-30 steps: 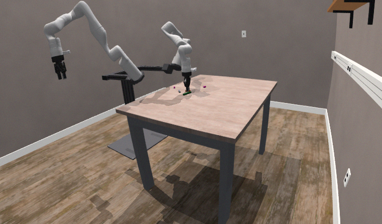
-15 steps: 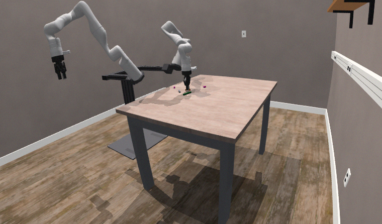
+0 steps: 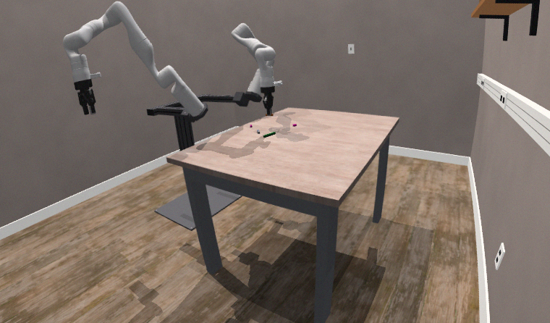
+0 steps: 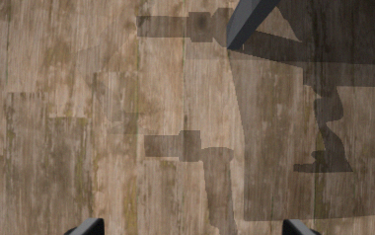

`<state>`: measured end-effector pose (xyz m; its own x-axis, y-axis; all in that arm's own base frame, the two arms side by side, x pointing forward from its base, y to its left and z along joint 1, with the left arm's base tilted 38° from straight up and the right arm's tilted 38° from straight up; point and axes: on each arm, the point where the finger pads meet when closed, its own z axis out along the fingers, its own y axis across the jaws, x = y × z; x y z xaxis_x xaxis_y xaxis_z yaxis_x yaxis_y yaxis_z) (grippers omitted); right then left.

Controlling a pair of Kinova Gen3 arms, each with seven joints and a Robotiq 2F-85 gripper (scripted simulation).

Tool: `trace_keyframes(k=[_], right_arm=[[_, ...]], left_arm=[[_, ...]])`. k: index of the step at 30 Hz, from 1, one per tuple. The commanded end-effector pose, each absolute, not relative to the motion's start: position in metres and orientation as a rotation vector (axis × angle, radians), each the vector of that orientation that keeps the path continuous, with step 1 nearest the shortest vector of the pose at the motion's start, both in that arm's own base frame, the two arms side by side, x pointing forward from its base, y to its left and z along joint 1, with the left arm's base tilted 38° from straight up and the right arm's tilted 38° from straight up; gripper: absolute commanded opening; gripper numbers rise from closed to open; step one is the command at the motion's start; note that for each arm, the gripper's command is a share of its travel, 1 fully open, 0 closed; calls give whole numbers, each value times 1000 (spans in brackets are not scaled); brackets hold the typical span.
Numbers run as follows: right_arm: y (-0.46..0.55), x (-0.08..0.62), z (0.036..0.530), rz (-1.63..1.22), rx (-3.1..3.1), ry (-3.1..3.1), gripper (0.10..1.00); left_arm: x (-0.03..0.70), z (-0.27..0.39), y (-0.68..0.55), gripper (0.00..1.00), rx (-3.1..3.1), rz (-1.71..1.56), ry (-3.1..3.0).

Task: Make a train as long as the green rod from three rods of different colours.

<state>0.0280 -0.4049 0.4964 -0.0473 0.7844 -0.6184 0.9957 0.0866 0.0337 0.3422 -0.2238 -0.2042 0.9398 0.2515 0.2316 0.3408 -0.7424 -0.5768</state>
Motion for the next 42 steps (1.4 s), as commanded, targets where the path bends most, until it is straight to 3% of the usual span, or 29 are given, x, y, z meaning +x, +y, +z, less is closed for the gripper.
trace_keyframes(k=[1, 24, 42], right_arm=[[-405, 28, 497, -570, 1747, 1883, 1000], [-405, 28, 497, -570, 1747, 1883, 1000], [-405, 28, 497, -570, 1747, 1883, 1000]], left_arm=[[342, -198, -229, 140, -2446, -183, -417], [340, -201, -233, 140, -2456, -141, -302], [323, -225, -261, 140, -2416, 151, 512]])
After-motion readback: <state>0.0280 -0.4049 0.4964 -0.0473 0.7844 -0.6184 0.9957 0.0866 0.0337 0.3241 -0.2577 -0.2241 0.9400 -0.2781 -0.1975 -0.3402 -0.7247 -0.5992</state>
